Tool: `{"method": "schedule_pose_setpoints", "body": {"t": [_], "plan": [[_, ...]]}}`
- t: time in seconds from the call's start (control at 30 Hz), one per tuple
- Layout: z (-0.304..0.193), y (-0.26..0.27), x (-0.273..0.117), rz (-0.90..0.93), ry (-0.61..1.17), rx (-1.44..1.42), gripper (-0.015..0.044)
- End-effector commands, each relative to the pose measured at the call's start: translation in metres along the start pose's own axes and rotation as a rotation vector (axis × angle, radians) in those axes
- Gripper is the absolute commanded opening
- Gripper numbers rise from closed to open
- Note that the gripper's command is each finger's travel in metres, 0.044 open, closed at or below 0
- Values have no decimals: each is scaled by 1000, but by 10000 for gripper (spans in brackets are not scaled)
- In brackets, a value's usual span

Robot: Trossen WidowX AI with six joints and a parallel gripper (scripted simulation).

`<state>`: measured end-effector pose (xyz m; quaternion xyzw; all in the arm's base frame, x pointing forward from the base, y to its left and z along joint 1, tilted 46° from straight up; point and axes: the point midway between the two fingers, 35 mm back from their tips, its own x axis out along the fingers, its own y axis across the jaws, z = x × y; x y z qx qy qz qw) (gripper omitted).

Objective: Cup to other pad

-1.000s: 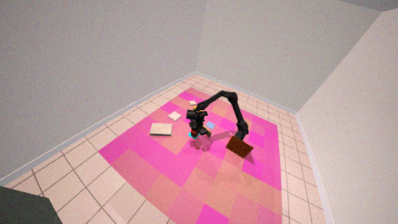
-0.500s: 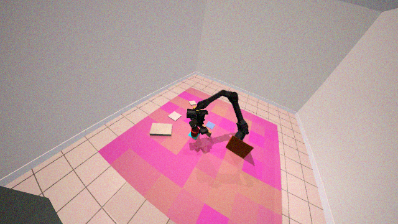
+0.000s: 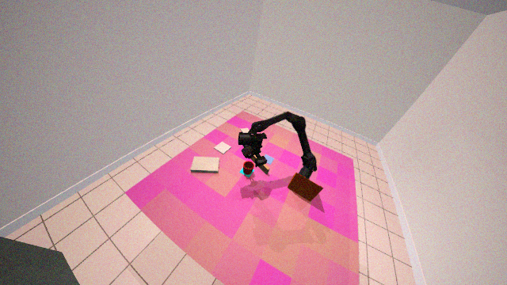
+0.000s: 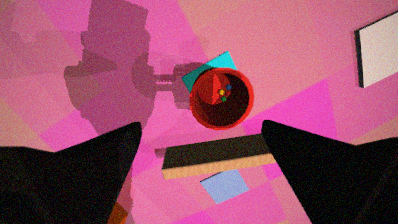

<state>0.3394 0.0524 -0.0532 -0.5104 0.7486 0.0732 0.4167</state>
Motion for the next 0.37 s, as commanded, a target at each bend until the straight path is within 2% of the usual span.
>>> {"method": "schedule_pose_setpoints", "body": {"t": [0.0, 0.33], "plan": [[0, 0, -13, 3, -3, 5, 440], [1, 0, -13, -2, -4, 1, 440]]}}
